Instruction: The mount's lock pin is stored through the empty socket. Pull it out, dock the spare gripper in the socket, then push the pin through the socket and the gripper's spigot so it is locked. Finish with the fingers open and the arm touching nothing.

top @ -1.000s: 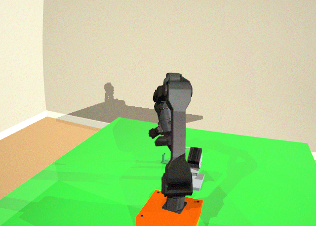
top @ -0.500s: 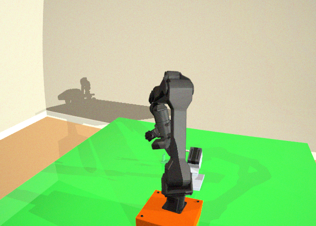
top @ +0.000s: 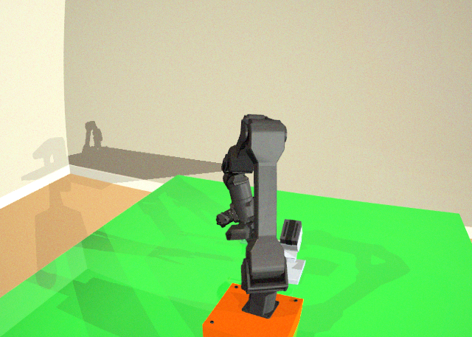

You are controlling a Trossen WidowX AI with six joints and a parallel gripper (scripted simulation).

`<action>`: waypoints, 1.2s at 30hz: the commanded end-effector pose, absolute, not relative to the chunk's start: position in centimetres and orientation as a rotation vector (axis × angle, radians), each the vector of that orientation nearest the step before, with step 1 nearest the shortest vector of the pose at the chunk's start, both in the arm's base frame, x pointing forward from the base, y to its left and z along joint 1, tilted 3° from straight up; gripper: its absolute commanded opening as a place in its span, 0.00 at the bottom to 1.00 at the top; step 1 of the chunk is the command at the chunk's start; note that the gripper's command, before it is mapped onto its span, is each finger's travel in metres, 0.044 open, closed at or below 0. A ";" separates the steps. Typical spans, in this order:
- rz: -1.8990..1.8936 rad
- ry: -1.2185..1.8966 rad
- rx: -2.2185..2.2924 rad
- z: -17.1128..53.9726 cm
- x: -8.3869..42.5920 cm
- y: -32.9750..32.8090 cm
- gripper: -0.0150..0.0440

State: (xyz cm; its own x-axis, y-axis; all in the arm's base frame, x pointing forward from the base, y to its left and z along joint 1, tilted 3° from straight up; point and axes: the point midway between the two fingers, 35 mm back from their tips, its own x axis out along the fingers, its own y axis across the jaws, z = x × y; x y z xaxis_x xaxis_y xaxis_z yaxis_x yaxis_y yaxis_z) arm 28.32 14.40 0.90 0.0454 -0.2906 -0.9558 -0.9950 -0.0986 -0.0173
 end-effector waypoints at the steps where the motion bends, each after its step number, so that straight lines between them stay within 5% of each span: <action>1: 1.105 1.342 -1.514 0.5 28.4 14.4 0.25; 36: 1.105 1.341 -1.513 0.9 28.7 11.8 0.25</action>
State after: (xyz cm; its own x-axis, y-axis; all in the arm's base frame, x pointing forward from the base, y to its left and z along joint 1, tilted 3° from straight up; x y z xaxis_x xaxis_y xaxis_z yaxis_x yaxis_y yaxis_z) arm 28.65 12.03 0.91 0.0483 -0.2799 -0.9588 -0.9949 -0.0981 -0.0215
